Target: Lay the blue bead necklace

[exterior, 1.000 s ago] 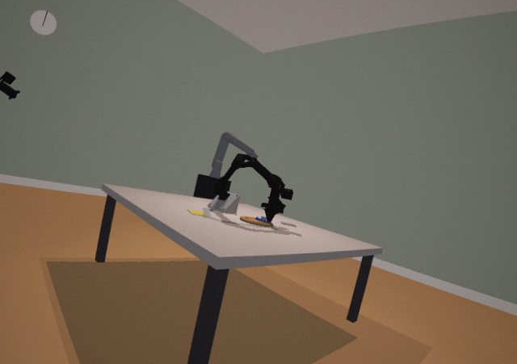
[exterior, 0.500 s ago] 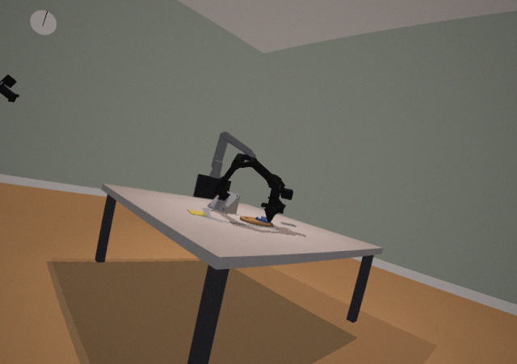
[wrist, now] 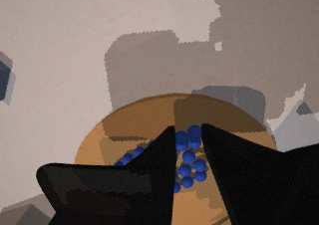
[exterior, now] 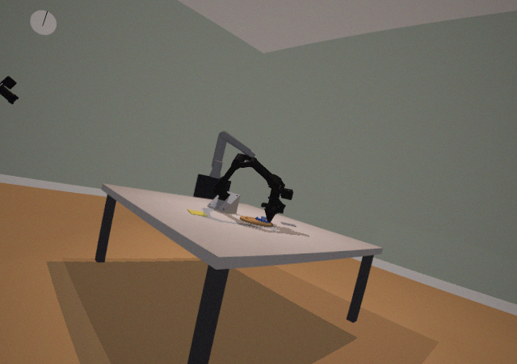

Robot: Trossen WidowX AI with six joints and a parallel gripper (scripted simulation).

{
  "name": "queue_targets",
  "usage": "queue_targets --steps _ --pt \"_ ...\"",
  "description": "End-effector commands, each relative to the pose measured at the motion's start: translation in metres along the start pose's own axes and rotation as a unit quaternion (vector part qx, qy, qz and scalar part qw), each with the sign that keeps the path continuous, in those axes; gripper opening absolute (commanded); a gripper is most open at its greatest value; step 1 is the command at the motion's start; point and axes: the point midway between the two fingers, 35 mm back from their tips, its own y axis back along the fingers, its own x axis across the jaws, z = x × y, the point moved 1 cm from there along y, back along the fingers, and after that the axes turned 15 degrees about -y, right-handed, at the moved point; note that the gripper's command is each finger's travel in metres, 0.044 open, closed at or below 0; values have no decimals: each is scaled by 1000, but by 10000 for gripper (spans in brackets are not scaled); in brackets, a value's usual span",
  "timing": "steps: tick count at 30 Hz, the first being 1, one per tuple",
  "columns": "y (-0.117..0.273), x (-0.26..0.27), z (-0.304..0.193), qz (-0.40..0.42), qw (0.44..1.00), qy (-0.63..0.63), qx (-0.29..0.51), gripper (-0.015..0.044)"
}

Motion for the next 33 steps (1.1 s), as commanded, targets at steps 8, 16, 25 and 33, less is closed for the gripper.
queue_targets --steps 8,16,25,33 --pt "6 0 0 -1 1000 2 3 210" --pt "6 0 0 -1 1000 2 3 420" --pt "6 0 0 -1 1000 2 3 440" --pt "6 0 0 -1 1000 2 3 440"
